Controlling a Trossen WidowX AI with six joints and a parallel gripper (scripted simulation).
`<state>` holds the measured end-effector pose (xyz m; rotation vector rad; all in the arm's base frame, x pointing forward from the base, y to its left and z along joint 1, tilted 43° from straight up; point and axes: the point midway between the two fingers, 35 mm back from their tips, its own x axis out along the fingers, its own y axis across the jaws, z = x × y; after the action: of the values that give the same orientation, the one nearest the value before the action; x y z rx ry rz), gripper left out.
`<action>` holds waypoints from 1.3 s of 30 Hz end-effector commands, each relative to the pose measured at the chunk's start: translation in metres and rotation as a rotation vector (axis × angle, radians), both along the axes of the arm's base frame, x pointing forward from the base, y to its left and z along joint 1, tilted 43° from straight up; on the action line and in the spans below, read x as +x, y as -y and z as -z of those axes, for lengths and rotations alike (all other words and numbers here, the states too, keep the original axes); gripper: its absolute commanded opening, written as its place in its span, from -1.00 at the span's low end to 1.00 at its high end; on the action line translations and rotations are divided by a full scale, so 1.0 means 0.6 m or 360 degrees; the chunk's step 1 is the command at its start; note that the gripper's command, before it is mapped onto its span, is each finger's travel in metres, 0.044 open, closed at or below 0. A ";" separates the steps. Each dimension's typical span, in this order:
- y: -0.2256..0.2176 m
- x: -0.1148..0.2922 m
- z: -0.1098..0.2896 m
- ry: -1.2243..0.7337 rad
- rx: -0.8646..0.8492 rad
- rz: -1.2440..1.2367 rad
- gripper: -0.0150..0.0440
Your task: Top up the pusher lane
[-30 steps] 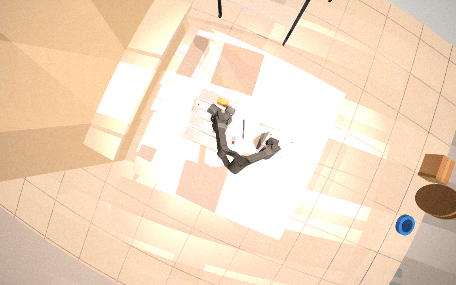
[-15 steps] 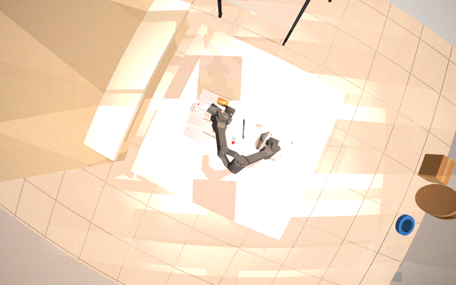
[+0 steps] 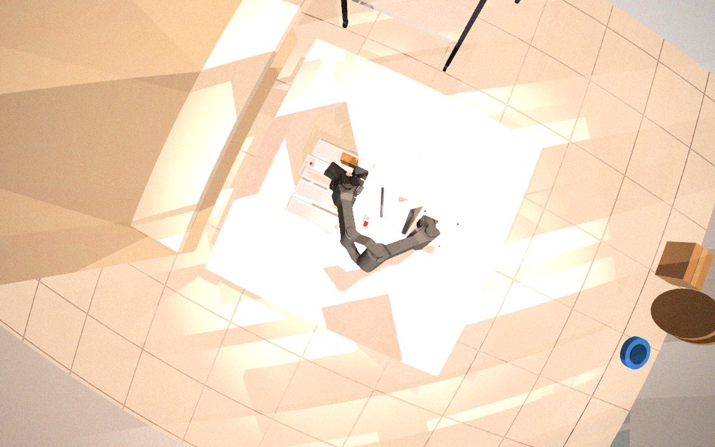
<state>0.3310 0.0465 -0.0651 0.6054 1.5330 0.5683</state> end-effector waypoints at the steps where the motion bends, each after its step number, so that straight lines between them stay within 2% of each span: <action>1: 0.000 0.012 -0.003 0.0034 0.0005 0.0009 -0.49; 39: -0.012 0.011 0.010 0.0034 0.0005 0.0009 -0.49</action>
<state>0.3335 0.0531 -0.0718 0.6015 1.5276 0.5676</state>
